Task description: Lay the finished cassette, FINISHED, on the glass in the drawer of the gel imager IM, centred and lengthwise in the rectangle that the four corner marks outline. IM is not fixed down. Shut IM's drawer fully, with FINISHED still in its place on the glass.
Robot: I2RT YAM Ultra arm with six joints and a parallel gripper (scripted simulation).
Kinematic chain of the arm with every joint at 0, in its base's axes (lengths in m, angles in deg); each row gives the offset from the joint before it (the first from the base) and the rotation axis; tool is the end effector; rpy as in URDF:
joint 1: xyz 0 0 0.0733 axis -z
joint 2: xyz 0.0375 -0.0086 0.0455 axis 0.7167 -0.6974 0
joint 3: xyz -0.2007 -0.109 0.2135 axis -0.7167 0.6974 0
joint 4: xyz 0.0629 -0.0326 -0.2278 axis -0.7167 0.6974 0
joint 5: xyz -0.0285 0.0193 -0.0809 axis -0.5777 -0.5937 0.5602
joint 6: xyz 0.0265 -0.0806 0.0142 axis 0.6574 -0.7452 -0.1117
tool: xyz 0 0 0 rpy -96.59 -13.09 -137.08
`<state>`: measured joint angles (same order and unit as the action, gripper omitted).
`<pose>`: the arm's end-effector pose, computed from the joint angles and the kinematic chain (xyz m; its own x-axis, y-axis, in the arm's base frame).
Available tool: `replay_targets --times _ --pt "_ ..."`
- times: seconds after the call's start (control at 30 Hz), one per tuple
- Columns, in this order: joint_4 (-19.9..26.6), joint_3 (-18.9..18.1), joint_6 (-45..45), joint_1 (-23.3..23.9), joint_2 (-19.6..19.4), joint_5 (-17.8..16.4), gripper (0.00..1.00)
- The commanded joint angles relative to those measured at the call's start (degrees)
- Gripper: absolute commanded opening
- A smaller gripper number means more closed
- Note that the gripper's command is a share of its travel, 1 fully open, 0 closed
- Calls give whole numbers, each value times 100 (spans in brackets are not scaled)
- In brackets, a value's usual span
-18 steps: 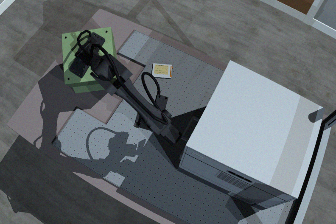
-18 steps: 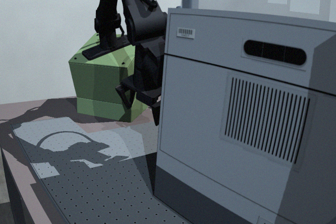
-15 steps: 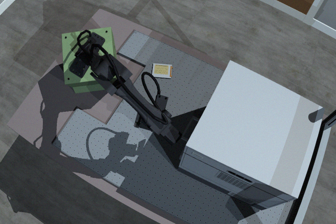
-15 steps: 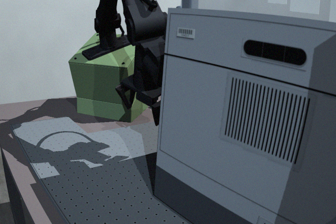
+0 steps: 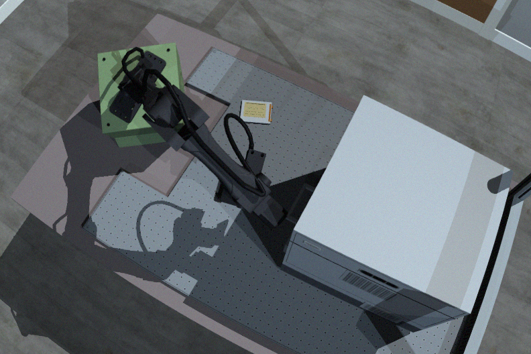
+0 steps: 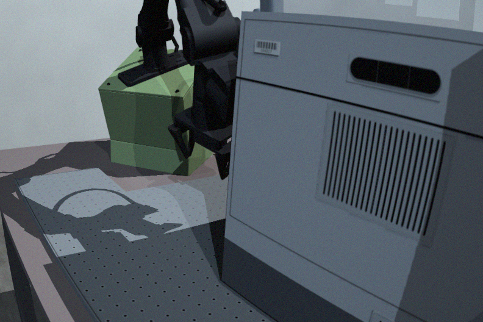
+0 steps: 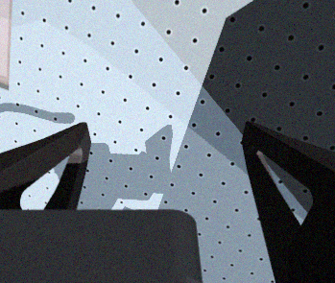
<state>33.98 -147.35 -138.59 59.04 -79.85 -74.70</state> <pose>0.3955 -0.1024 0.1572 0.2480 -0.9623 0.1120 -0.9679 -0.2414 0.0692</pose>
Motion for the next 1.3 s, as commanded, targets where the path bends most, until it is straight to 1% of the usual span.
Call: replay_targets --times 0.0,0.13,0.23,0.37,0.4,0.43,0.5,0.53,0.6,0.63,0.7,0.8,0.87,0.93,0.97,1.0,1.07,1.1,1.17,1.2,1.27 --pt "-121 275 471 -198 304 53 35" --pt "-309 631 1346 -375 546 116 35" --pt "-443 767 1861 -421 634 185 35" --pt "-642 1119 2742 -586 853 264 35" --pt "-673 1148 2821 -597 870 285 35" --pt "-724 1269 3060 -659 946 300 35" --pt "-724 1269 3060 -659 946 300 35" --pt "-806 1418 3341 -736 1039 343 35" --pt "-895 1521 3734 -773 1102 384 35" --pt "-945 1642 3971 -835 1177 399 35" --pt "-1027 1727 4275 -866 1230 442 35" --pt "-1177 2026 4951 -1010 1416 496 35" --pt "-1259 2110 5236 -1043 1468 543 35" --pt "-1358 2286 5672 -1124 1579 580 35" --pt "-1383 2307 5730 -1137 1591 602 35" --pt "-1432 2429 5966 -1198 1667 617 35" --pt "-1432 2429 5966 -1198 1667 617 35" --pt "-1508 2575 6244 -1275 1757 663 35" --pt "-1599 2675 6630 -1311 1819 700 35" --pt "-1648 2798 6866 -1372 1895 715 35" --pt "-1731 2881 7176 -1403 1947 757 35"
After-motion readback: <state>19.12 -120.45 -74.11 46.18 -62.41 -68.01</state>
